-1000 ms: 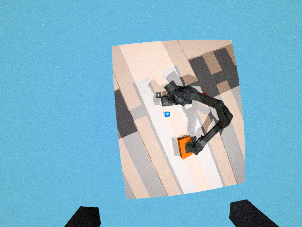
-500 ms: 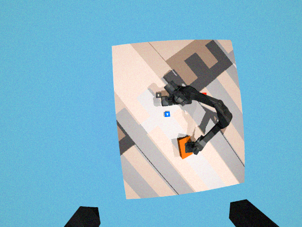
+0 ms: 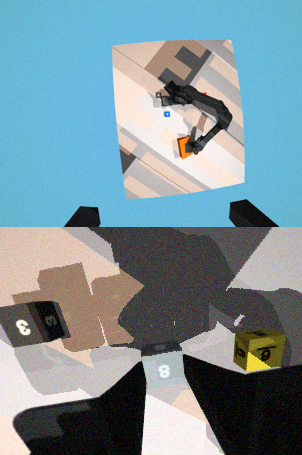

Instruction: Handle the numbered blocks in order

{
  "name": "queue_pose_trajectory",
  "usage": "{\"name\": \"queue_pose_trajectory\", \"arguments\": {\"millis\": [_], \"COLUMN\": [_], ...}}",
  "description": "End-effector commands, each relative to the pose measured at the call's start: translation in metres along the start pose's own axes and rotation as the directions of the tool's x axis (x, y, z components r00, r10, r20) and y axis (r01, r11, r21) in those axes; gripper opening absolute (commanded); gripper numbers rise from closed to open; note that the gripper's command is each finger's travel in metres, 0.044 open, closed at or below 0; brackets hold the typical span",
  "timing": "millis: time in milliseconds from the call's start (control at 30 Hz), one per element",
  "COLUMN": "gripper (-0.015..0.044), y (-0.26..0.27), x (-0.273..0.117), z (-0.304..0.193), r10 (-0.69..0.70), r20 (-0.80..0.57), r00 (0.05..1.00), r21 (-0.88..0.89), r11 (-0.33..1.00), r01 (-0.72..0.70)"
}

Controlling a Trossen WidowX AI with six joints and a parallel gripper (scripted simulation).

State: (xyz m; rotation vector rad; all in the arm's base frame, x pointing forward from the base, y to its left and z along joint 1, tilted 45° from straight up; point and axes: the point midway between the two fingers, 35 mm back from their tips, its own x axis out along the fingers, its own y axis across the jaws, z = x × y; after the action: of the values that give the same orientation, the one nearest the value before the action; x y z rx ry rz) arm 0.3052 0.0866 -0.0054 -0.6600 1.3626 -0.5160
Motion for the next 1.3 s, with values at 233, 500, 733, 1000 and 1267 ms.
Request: {"name": "queue_pose_trajectory", "arguments": {"millis": [233,500,733,1000,1267], "gripper": [0.012,0.012,0.012,0.0225,0.04], "y": [0.0,0.0,0.0,0.0,0.0], "x": [0.001,0.012,0.013,0.013,0.013], "z": [0.001,0.001,0.001,0.001,0.001], "r10": [0.004,0.004,0.004,0.004,0.004], "r20": [0.001,0.001,0.001,0.001,0.001], "r00": [1.0,1.0,1.0,1.0,1.0], "r21": [0.007,0.007,0.007,0.007,0.007], "r11": [1.0,1.0,1.0,1.0,1.0], "r01": [-0.004,-0.004,-0.004,-0.004,-0.004]}}
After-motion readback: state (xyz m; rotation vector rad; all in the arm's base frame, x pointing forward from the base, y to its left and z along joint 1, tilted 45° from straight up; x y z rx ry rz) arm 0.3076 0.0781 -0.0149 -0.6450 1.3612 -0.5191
